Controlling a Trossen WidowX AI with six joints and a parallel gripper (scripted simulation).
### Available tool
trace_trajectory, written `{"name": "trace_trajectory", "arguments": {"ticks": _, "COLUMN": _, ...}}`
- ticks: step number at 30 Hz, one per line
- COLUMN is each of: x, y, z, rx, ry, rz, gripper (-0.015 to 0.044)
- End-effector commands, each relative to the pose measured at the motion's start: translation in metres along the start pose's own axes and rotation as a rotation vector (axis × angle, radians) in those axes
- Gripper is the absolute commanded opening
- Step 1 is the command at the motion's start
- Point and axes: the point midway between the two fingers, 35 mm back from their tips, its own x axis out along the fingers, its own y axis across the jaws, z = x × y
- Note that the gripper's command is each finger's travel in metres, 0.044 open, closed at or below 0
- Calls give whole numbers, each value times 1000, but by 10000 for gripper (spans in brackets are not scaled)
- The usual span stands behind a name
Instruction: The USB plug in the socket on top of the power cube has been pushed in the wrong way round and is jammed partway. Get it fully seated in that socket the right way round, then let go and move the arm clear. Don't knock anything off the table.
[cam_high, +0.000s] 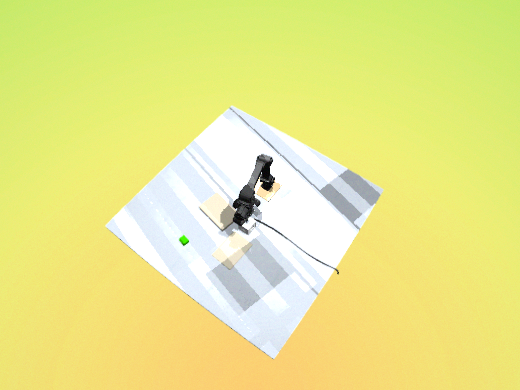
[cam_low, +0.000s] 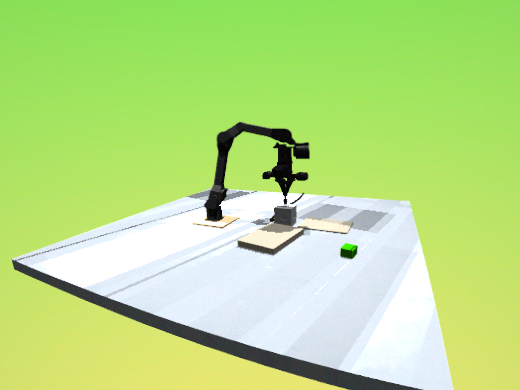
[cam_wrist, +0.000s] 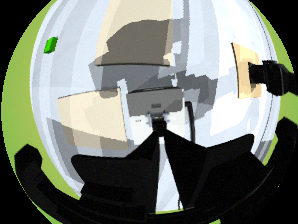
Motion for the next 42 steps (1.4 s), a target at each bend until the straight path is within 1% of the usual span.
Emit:
{"name": "trace_trajectory", "arguments": {"ticks": 1, "x": 0, "y": 0, "z": 1, "rx": -3, "ry": -5, "rz": 3, "gripper": 0}}
{"name": "trace_trajectory", "arguments": {"ticks": 42, "x": 5, "y": 0, "z": 1, "rx": -3, "ry": -5, "rz": 3, "gripper": 0}}
